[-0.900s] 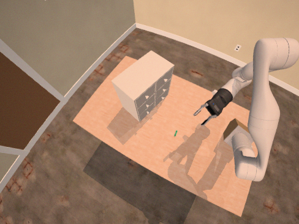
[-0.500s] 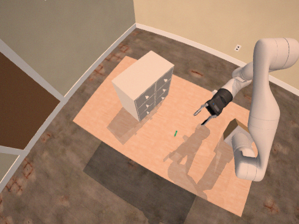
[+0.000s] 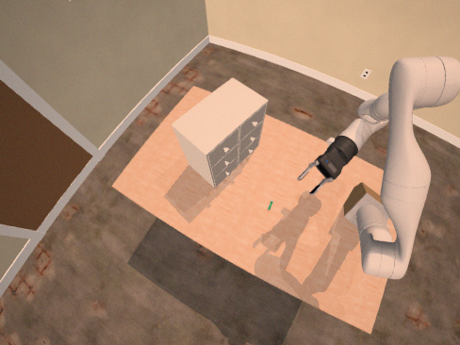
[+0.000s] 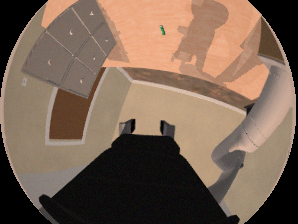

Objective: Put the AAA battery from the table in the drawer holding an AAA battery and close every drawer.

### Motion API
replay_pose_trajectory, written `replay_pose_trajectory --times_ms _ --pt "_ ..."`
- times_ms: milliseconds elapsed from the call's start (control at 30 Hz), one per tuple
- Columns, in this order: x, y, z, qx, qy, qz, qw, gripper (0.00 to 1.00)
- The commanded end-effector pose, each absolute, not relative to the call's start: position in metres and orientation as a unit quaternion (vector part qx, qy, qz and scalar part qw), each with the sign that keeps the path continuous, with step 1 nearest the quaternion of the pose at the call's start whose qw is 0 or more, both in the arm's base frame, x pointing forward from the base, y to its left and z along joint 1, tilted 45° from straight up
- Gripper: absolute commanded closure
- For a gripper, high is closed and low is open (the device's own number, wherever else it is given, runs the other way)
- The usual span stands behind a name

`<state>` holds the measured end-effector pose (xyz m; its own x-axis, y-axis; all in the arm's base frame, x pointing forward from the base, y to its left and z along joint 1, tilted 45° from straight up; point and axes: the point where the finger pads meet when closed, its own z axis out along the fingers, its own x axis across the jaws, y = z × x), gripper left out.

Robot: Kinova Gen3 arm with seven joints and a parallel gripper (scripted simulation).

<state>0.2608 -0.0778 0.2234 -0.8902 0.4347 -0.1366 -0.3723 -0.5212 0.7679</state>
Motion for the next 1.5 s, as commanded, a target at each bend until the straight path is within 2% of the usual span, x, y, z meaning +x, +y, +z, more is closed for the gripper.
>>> replay_pose_trajectory --times_ms 0,267,500,700,1033,1467 --pt "0.262 -0.074 0.222 0.019 0.475 0.853 0.214 0.00" --pt "0.260 -0.073 0.201 -0.008 0.613 0.777 0.145 0.00" --pt "0.262 -0.112 0.182 -0.024 0.784 0.615 0.081 0.00" --pt "0.270 -0.162 0.192 -0.018 0.879 0.472 0.069 0.00" --pt "0.276 -0.198 0.212 -0.006 0.922 0.379 0.077 0.00" --pt "0.276 -0.200 0.214 -0.006 0.924 0.373 0.078 0.00"
